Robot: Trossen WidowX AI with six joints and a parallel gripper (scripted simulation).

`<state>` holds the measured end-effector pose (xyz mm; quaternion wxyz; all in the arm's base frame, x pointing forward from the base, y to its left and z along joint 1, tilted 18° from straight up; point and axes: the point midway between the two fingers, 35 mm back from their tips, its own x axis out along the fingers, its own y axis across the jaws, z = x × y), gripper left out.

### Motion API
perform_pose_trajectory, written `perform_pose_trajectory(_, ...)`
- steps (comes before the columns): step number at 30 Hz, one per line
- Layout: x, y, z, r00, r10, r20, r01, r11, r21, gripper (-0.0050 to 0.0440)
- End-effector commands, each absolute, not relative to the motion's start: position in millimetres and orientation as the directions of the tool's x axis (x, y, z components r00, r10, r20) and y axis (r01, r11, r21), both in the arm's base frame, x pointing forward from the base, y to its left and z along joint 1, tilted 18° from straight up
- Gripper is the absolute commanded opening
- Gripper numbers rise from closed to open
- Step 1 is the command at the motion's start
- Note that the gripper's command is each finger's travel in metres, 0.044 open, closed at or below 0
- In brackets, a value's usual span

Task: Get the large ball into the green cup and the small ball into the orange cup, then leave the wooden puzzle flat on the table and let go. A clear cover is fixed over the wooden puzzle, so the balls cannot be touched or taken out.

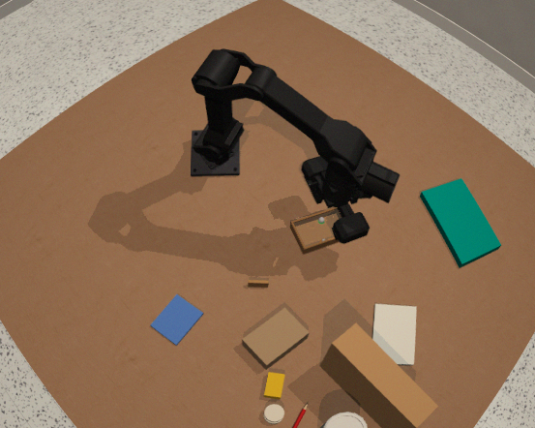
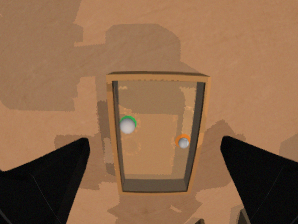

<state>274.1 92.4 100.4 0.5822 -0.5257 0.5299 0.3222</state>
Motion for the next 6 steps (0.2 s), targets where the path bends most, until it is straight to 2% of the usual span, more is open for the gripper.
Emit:
perform_pose_trajectory(1, 269.3, 105.0, 153.8, 0.285, -0.156, -0.946, -0.916, 0.246, -0.317, 0.044)
perform_pose_trajectory(6, 257.7, 101.7, 162.9, 0.252, -0.175, -0.952, -0.927, 0.24, -0.289, 0.044)
